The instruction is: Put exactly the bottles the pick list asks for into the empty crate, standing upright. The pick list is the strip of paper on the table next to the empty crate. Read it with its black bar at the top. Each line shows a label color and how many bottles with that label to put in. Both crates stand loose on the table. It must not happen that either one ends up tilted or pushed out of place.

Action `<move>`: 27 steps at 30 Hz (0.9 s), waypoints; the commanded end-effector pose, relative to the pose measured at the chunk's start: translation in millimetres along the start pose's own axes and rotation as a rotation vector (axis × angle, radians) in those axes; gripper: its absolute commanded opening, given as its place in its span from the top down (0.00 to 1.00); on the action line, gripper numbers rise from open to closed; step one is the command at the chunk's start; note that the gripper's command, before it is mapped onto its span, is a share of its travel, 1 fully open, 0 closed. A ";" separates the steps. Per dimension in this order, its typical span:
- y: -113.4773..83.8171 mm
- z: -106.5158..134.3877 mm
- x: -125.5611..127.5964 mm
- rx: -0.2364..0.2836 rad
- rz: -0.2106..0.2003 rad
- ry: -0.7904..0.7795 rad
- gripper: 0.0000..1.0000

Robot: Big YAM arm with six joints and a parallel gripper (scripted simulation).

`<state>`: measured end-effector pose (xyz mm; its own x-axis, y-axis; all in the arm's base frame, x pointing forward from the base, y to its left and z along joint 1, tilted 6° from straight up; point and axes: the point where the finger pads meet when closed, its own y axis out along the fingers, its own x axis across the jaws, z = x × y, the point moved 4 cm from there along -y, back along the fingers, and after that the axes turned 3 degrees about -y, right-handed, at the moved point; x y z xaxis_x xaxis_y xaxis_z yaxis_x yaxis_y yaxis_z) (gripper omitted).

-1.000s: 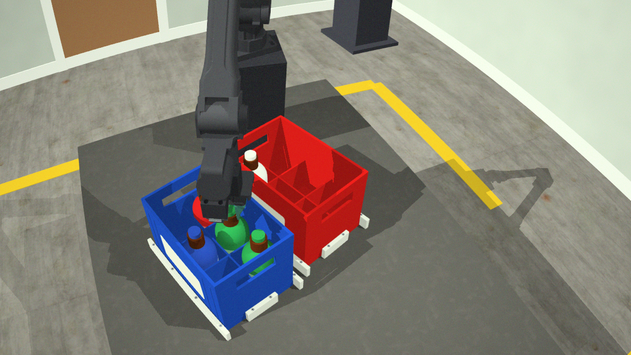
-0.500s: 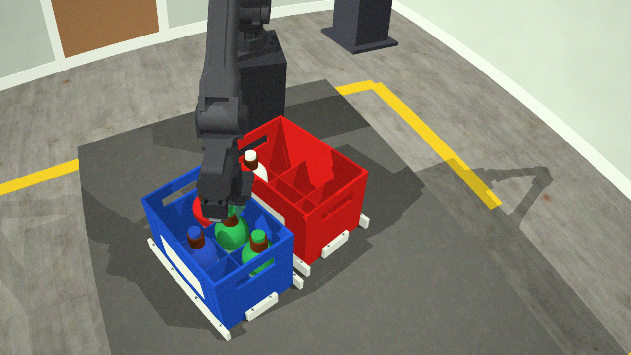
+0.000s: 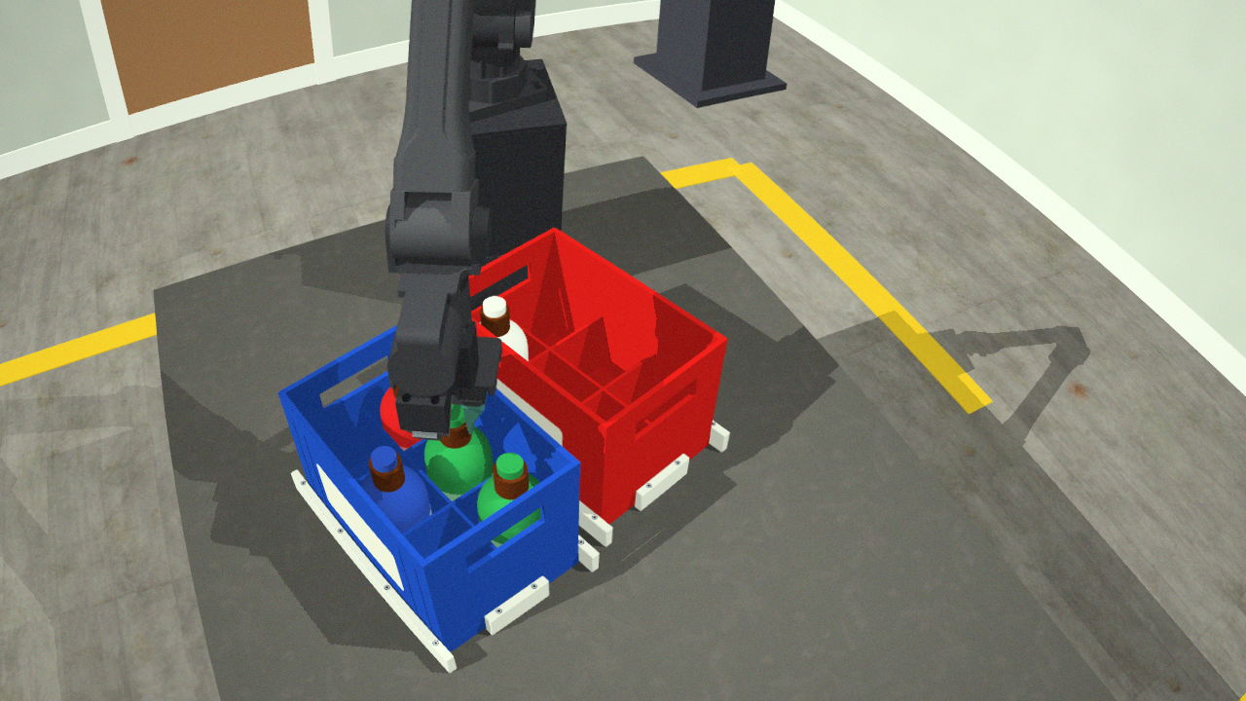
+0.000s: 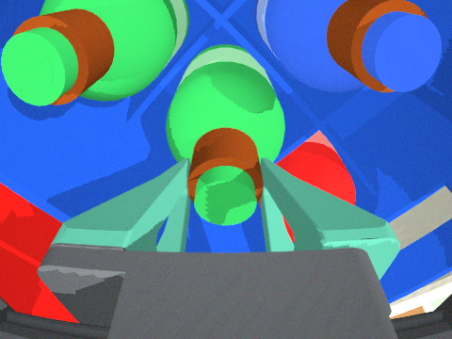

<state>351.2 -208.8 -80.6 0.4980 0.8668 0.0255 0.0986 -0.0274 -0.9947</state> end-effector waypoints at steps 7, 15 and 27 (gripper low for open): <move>-25.9 -9.3 7.9 -0.025 0.000 -0.013 1.00; -36.5 -10.8 7.4 -0.028 0.000 -0.015 1.00; -55.7 -7.7 5.4 -0.023 -0.001 -0.014 1.00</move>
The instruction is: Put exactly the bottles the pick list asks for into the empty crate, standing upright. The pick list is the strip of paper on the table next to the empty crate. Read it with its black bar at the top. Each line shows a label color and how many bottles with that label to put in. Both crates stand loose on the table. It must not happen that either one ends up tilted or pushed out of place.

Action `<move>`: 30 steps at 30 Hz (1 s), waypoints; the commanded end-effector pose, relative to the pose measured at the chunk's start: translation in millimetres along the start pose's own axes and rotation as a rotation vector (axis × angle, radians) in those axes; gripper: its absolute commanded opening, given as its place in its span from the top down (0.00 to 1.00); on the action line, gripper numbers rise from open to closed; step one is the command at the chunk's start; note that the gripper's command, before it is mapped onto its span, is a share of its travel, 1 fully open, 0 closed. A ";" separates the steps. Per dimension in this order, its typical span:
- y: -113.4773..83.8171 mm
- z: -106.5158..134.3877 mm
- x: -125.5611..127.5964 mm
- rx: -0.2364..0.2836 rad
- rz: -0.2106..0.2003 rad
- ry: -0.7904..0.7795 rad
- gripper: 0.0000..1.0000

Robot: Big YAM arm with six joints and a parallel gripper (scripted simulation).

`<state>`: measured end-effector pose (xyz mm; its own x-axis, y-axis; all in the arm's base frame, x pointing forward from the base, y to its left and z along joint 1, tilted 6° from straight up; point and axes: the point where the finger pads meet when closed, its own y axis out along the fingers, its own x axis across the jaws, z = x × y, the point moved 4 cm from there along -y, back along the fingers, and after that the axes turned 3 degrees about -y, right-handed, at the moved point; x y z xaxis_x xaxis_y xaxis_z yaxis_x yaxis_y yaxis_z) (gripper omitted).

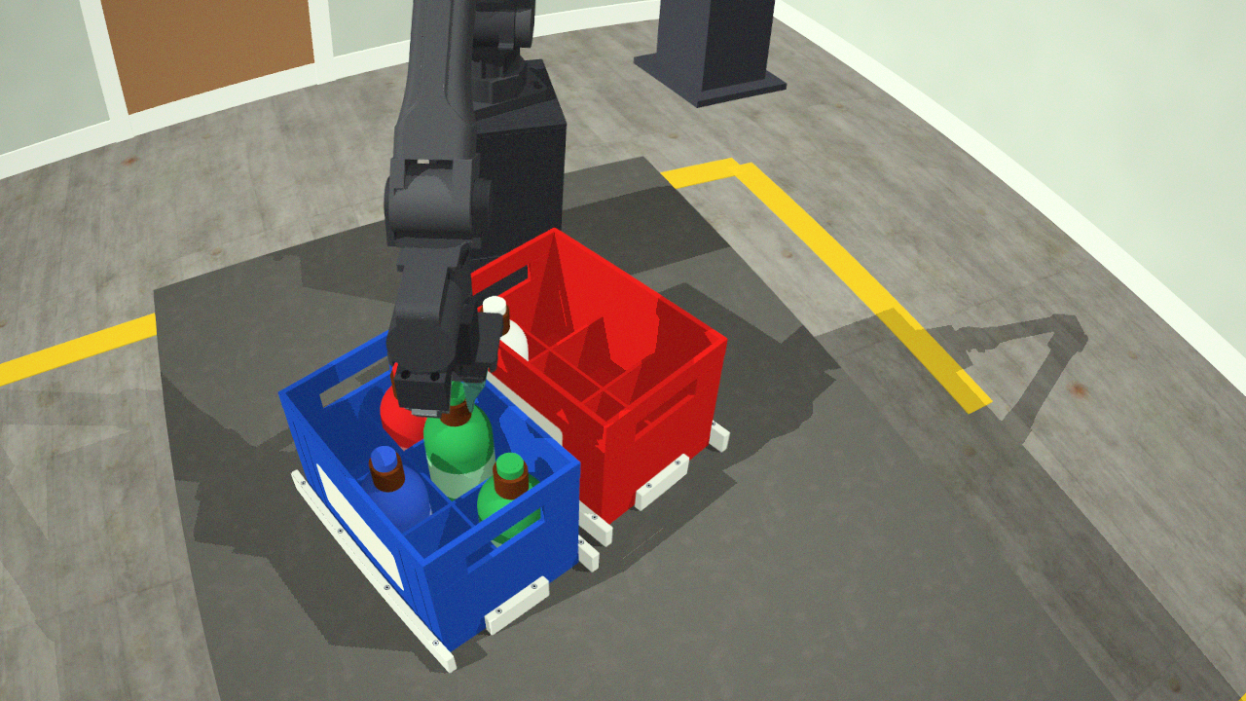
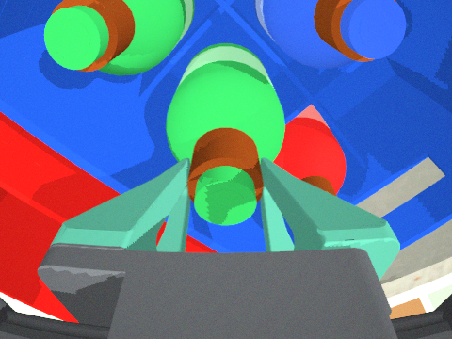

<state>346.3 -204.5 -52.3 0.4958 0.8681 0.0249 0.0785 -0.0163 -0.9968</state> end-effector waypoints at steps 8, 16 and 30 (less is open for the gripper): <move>-38.4 -12.8 2.1 -0.051 -0.001 -0.012 1.00; -55.3 -19.6 0.7 -0.066 -0.001 -0.011 1.00; -79.2 -24.8 -1.5 -0.079 -0.002 -0.006 1.00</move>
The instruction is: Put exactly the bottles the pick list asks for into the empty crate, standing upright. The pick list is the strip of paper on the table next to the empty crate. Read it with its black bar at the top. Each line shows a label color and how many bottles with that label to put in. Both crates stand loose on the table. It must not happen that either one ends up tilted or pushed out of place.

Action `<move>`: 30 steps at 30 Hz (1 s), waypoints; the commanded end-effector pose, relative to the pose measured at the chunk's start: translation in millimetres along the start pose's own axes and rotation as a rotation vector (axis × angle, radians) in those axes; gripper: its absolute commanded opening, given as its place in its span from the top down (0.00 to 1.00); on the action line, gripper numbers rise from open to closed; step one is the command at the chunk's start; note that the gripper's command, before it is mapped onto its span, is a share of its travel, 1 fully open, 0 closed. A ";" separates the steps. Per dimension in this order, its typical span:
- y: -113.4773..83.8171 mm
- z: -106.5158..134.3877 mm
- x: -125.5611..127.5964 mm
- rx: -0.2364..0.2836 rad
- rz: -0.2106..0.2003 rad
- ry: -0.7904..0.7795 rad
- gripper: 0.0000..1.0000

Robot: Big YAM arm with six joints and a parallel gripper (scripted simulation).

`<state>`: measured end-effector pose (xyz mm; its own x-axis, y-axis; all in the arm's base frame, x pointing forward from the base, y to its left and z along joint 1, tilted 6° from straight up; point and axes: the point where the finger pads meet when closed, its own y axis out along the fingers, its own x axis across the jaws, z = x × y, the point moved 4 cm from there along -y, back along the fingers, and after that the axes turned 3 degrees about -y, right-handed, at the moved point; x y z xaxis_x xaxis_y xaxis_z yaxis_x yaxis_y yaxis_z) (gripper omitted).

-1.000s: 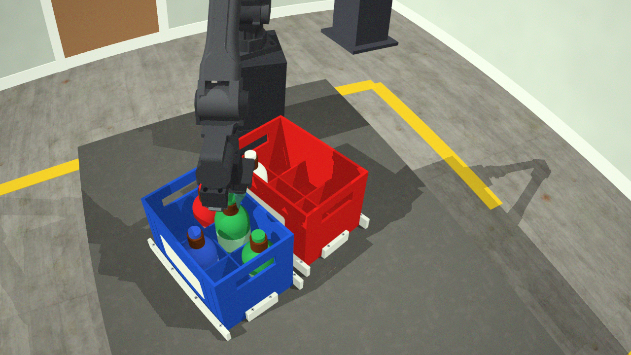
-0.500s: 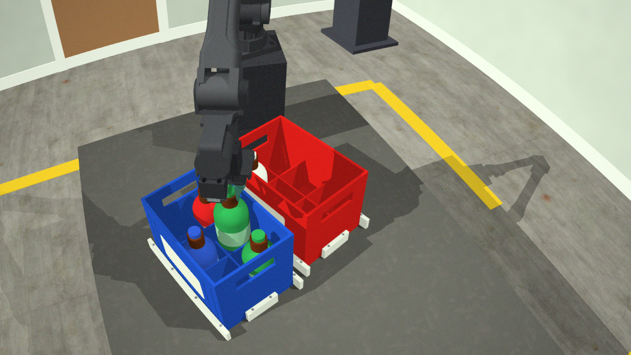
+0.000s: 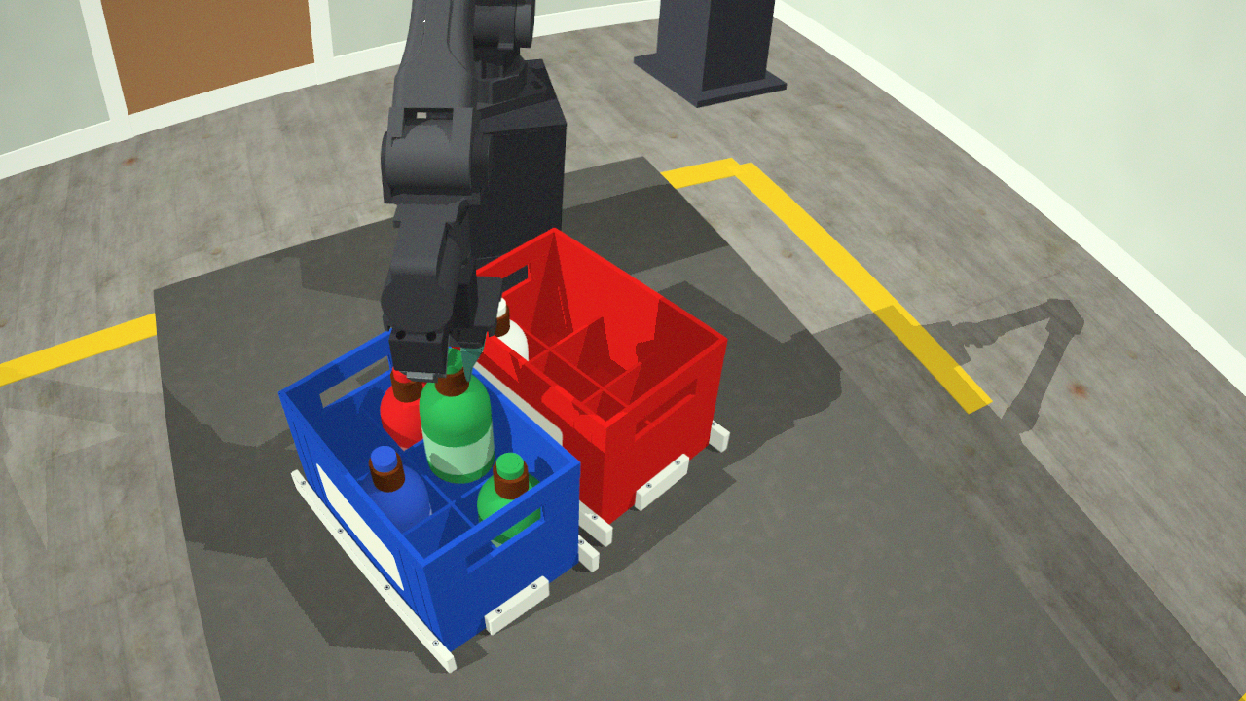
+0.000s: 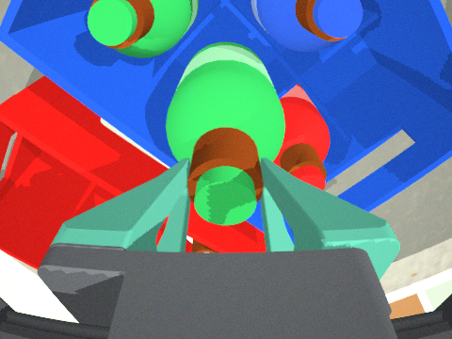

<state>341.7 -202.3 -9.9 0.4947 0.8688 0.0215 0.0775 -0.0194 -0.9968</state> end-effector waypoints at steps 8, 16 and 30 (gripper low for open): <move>-47.1 -26.5 -3.0 -0.080 -0.004 -0.003 1.00; -61.2 -26.2 -2.8 -0.081 -0.004 -0.004 1.00; -82.5 -25.6 -3.4 -0.084 -0.004 -0.002 1.00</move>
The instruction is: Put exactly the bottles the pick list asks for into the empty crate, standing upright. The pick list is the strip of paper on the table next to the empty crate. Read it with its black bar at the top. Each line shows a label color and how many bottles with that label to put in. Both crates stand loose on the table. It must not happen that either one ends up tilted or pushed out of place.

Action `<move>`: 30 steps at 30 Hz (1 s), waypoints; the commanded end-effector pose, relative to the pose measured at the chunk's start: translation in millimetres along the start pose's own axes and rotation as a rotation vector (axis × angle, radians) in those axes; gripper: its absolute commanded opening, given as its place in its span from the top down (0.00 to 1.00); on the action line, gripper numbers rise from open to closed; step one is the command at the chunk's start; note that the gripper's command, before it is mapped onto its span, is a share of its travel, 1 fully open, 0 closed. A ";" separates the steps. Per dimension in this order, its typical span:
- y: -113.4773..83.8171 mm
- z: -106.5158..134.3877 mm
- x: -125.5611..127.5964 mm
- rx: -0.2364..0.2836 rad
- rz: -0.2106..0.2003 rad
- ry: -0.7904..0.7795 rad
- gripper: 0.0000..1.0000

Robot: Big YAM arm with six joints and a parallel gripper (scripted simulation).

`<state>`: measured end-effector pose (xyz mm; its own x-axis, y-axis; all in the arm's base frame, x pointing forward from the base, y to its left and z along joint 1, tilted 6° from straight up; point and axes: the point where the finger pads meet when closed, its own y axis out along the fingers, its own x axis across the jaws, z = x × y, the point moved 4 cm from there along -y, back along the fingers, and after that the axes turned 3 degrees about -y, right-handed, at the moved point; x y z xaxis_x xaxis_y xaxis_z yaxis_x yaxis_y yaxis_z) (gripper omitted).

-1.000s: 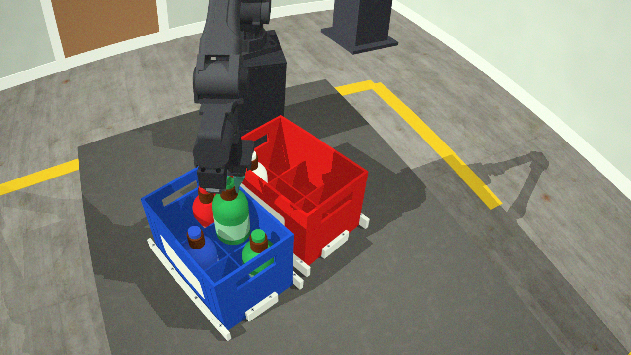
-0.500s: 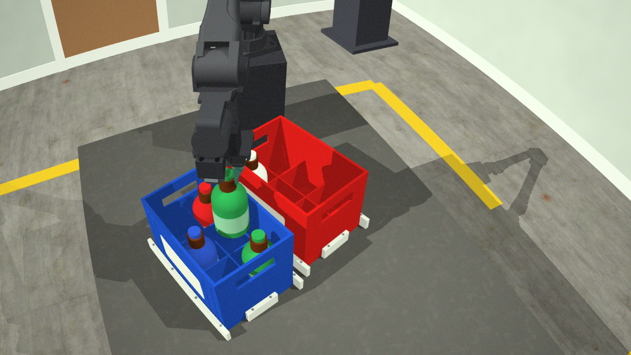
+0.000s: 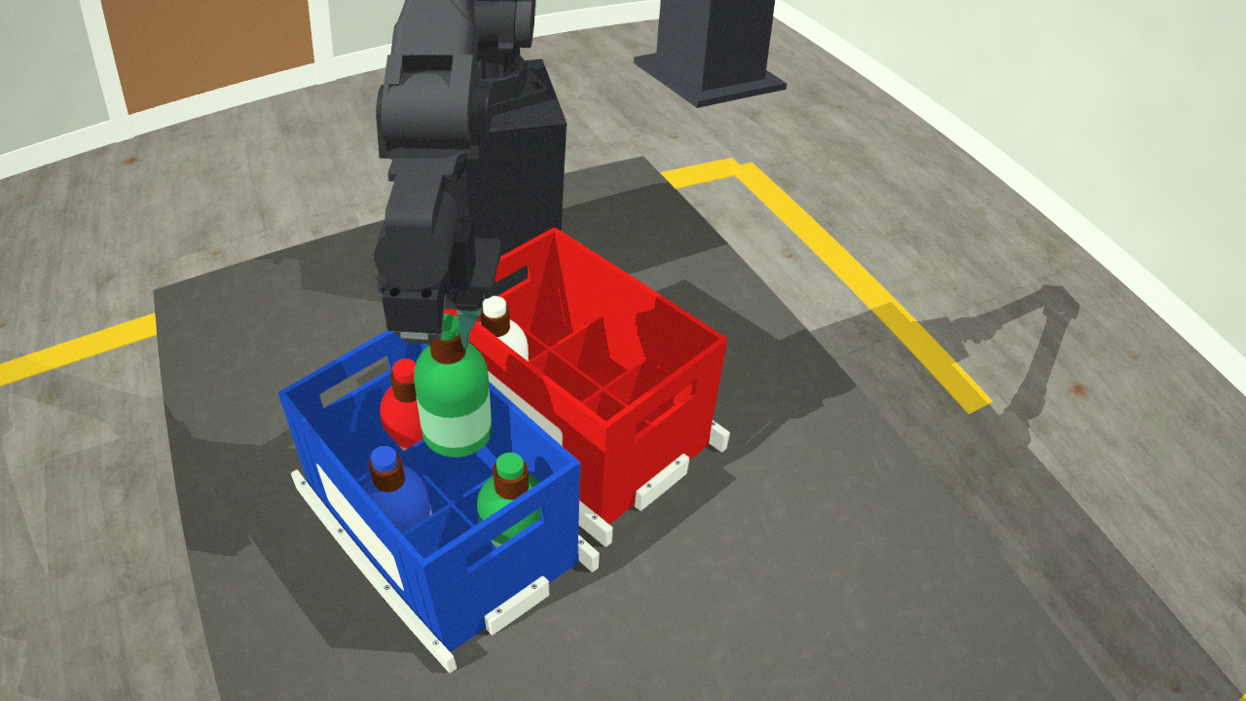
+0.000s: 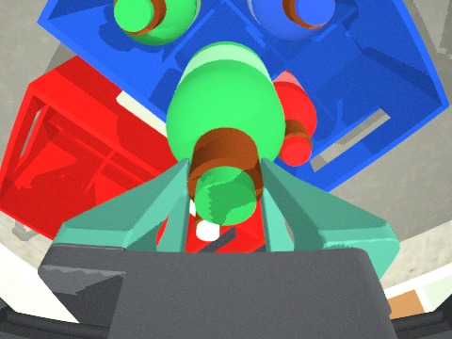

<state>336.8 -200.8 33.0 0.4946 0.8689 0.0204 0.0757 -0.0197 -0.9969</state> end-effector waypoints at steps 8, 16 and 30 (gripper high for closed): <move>-53.6 -26.6 -3.3 -0.086 -0.005 -0.002 1.00; -64.2 -26.2 -3.7 -0.087 -0.005 -0.001 1.00; -85.4 -25.2 -3.4 -0.089 -0.005 -0.001 1.00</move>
<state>332.0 -199.1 77.1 0.4941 0.8692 0.0201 0.0744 -0.0193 -0.9970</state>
